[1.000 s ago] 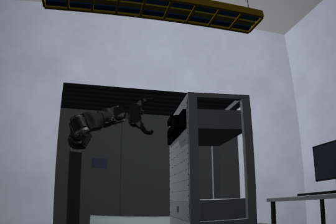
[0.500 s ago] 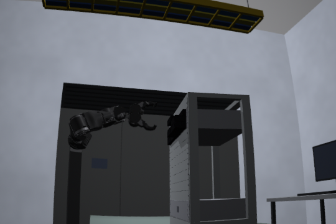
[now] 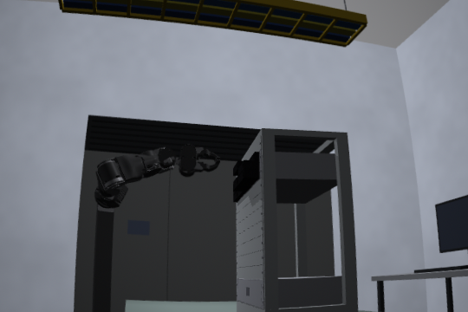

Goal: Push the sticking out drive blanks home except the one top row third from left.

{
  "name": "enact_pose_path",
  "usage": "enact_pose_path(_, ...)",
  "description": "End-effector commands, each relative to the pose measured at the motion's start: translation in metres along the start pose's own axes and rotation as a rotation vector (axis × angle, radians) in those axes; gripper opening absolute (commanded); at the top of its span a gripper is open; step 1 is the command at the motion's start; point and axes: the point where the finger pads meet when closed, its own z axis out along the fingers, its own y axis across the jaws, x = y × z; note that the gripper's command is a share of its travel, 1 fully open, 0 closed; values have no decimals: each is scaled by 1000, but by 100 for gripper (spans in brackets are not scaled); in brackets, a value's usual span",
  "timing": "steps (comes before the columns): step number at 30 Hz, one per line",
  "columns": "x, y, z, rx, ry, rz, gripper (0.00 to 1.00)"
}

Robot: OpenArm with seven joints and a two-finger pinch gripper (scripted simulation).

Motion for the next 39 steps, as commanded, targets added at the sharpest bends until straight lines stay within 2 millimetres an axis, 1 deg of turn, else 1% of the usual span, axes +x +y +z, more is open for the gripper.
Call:
enact_pose_path(1, 0, 2, -1, -6, 2, -1, 0)
enact_pose_path(18, 2, 2, -1, -6, 3, -2, 0)
enact_pose_path(22, 11, -5, -2, -6, 3, -2, 0)
enact_pose_path(28, 39, -24, -5, -7, -1, 2, 0)
enact_pose_path(30, 39, -24, -5, -7, -1, 2, 0)
enact_pose_path(32, 46, -29, -5, -7, 4, -2, 0)
enact_pose_path(39, 48, -33, -6, -7, 4, 0, 0)
